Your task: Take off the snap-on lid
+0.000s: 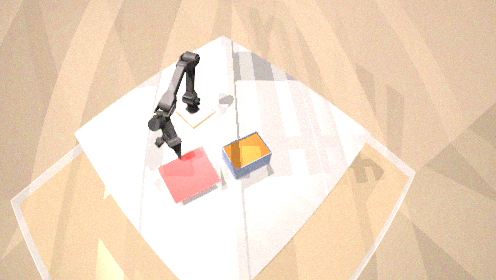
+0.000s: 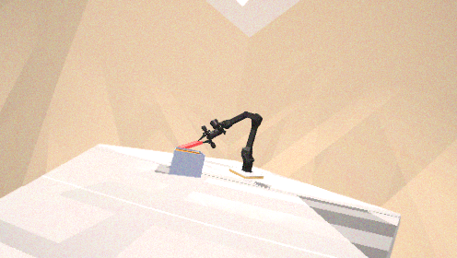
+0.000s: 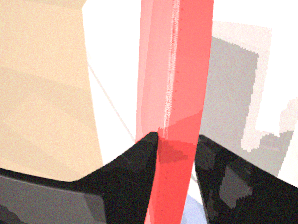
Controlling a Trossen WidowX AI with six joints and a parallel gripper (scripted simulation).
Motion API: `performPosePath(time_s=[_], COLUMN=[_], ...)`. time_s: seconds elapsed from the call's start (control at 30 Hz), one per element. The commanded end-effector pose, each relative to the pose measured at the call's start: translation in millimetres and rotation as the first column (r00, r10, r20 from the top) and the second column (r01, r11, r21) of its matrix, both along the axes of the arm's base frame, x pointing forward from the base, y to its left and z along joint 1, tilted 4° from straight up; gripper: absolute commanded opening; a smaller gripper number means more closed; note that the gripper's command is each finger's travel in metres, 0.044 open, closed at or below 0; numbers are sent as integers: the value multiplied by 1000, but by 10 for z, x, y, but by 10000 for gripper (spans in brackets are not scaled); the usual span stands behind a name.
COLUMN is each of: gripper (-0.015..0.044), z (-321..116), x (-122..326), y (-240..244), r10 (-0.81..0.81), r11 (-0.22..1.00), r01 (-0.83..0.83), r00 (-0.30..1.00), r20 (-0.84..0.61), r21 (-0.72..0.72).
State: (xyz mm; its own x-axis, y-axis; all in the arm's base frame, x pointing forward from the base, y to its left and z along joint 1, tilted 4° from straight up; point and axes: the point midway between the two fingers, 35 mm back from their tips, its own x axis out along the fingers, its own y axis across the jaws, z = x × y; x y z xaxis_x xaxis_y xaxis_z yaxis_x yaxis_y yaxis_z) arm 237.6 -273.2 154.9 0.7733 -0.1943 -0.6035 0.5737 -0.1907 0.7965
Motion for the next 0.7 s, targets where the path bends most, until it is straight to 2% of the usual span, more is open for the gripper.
performPosePath(time_s=[0.0, 0.67], gripper=[0, 0], z=[-30, -190], x=[6, 15], y=[-5, -1], r10=[-2, -2], r11=[1000, 1000], r01=[2, 2], r00=[1000, 1000], r20=[3, 3], r21=[0, 0])
